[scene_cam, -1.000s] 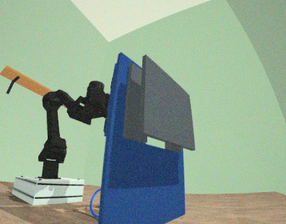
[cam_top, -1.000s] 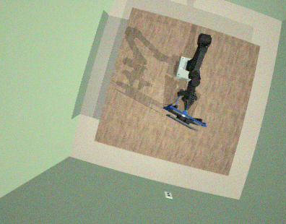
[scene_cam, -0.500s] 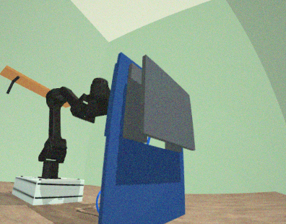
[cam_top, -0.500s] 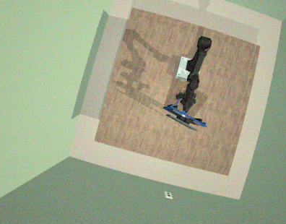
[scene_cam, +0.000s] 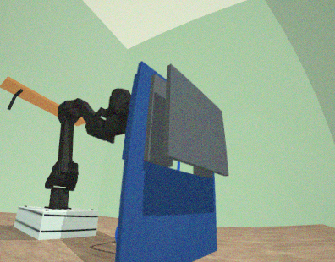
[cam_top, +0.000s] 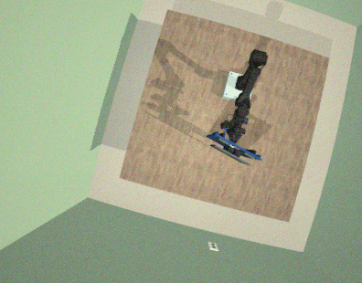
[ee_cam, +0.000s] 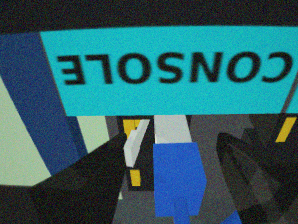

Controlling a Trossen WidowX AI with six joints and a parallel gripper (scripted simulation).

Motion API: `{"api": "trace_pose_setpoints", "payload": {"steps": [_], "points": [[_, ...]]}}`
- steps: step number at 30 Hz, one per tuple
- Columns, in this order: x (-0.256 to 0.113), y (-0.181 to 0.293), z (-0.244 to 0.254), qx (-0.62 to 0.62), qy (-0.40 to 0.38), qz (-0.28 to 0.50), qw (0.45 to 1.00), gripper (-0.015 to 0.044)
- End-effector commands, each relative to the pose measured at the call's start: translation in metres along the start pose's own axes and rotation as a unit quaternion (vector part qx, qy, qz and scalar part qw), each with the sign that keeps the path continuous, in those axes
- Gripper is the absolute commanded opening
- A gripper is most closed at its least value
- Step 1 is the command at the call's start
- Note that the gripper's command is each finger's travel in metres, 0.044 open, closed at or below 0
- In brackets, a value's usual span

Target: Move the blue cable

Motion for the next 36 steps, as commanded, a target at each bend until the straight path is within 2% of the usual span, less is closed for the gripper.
{"api": "trace_pose_setpoints", "payload": {"steps": [1, 36], "points": [[-0.0003, 0.0003, 0.0002, 0.0, 0.0, 0.0, 1.0, 0.0226], [-0.0003, 0.0003, 0.0002, 0.0, 0.0, 0.0, 1.0, 0.0]]}}
Point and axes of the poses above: the point midway between the two fingers, 35 mm back from their tips, its own x axis out along the fingers, its own z axis across the jaws, y = z × x, the point moved 1 cm from there along -x, back along the fingers, and after that the axes turned 5 degrees about x, right-handed, at the moved point
